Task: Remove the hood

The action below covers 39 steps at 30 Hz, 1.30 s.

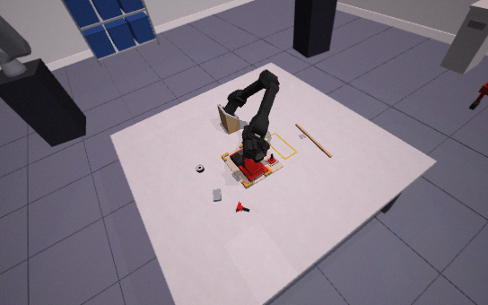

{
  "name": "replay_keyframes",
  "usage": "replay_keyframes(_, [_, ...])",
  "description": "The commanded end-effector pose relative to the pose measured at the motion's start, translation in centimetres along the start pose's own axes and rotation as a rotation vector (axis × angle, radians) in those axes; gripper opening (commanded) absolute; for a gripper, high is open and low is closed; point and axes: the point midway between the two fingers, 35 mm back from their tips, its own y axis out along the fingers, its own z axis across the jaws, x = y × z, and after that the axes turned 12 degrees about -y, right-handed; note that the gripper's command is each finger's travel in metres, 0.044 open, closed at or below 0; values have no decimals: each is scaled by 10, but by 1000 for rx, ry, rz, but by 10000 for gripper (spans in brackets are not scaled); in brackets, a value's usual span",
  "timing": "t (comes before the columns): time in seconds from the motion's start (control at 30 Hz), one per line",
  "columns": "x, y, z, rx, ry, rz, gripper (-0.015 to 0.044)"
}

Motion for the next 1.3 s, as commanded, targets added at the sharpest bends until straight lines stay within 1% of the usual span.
replay_keyframes(0.0, [-1,5,0,3,4,-2,440])
replay_keyframes(1.27, [0,22,0,4,4,-3,440])
